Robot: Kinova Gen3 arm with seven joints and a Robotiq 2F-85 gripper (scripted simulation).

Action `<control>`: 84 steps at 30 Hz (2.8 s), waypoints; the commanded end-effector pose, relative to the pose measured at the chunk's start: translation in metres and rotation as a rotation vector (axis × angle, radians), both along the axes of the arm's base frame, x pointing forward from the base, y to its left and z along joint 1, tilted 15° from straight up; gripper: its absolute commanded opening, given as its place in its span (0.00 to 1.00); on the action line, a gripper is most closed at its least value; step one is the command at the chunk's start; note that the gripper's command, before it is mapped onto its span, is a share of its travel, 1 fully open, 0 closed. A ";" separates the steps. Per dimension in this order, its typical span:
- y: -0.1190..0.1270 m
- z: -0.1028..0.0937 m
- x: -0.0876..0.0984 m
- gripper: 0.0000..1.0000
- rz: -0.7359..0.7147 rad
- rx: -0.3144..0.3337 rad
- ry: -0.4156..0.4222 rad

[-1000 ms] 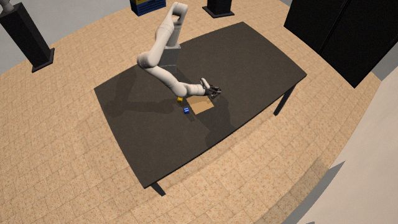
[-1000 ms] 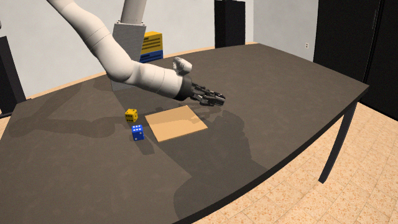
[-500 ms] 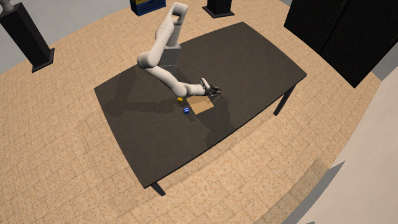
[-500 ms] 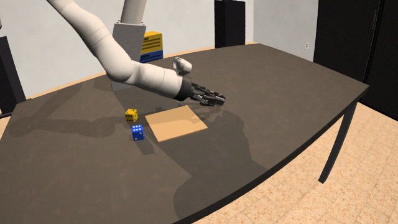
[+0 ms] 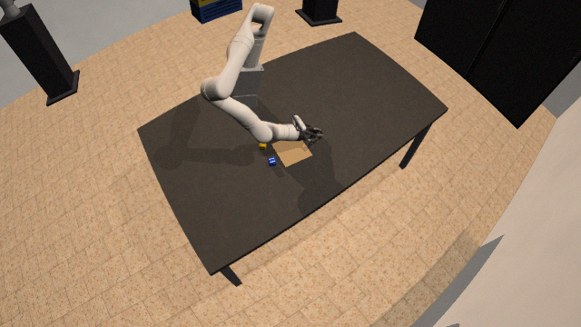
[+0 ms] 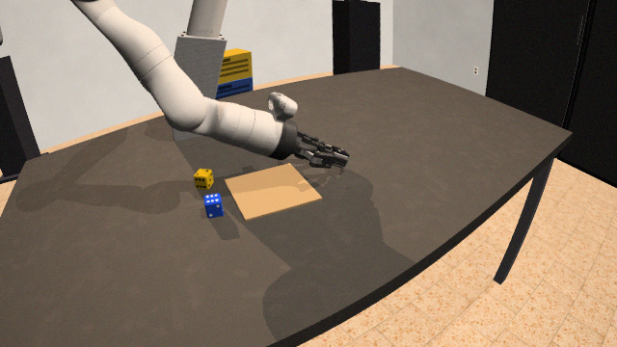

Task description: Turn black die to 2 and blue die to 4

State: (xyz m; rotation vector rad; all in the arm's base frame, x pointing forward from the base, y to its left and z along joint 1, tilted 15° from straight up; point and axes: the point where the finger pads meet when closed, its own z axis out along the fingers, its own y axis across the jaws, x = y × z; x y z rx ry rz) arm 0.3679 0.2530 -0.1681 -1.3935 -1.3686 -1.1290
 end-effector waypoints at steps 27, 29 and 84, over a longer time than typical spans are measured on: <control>0.001 -0.002 0.000 0.26 0.000 0.001 0.001; 0.001 -0.002 0.000 0.26 0.000 0.001 0.001; 0.001 -0.002 0.000 0.46 0.000 0.001 0.001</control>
